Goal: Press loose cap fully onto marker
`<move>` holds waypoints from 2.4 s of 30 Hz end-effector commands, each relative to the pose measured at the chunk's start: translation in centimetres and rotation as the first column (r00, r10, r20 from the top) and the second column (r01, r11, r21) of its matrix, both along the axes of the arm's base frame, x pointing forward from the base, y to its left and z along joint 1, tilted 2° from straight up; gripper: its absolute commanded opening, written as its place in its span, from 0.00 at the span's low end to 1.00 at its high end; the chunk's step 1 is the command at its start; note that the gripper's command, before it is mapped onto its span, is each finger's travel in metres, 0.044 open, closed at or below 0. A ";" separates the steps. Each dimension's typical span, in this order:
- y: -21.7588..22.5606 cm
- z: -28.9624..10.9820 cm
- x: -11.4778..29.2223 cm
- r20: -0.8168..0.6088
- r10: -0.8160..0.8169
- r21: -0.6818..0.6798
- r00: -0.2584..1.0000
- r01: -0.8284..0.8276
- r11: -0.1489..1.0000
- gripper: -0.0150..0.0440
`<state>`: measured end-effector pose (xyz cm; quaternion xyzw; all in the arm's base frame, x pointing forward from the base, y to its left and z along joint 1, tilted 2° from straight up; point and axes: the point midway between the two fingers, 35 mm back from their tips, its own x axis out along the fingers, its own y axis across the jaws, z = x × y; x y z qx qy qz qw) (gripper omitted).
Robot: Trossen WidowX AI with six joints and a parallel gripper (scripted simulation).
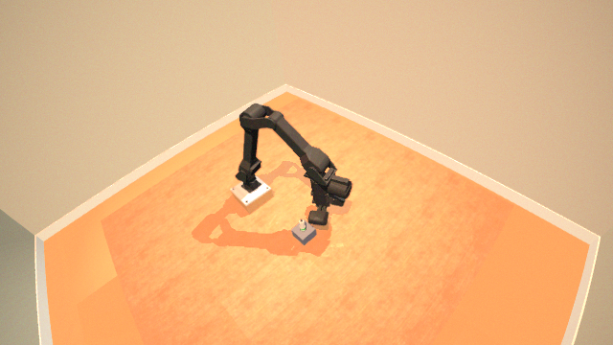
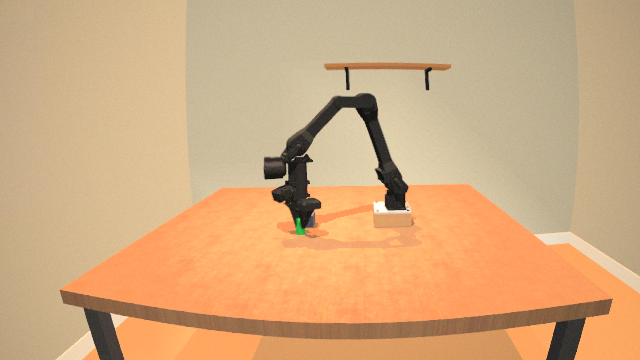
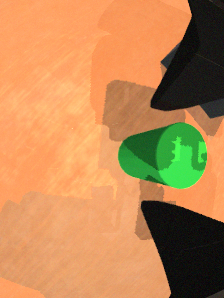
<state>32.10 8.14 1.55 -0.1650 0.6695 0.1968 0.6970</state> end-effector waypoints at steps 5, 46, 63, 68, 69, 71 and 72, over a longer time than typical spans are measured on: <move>0.0 -1.3 -0.1 -0.004 -0.006 -0.004 1.000 0.006 1.000 0.67; -0.3 4.8 -0.2 -0.003 -0.006 -0.004 1.000 0.006 1.000 0.25; -5.1 7.3 -0.2 -0.003 -0.006 -0.009 1.000 0.006 1.000 0.25; -6.8 8.2 -0.4 -0.003 -0.006 -0.010 1.000 0.006 1.000 0.25; -7.2 8.4 -0.4 -0.003 -0.006 -0.011 1.000 0.006 1.000 0.25; -7.9 8.8 -0.6 -0.003 -0.006 -0.011 1.000 0.006 1.000 0.25; -8.2 9.0 -0.6 -0.003 -0.006 -0.011 1.000 0.006 1.000 0.25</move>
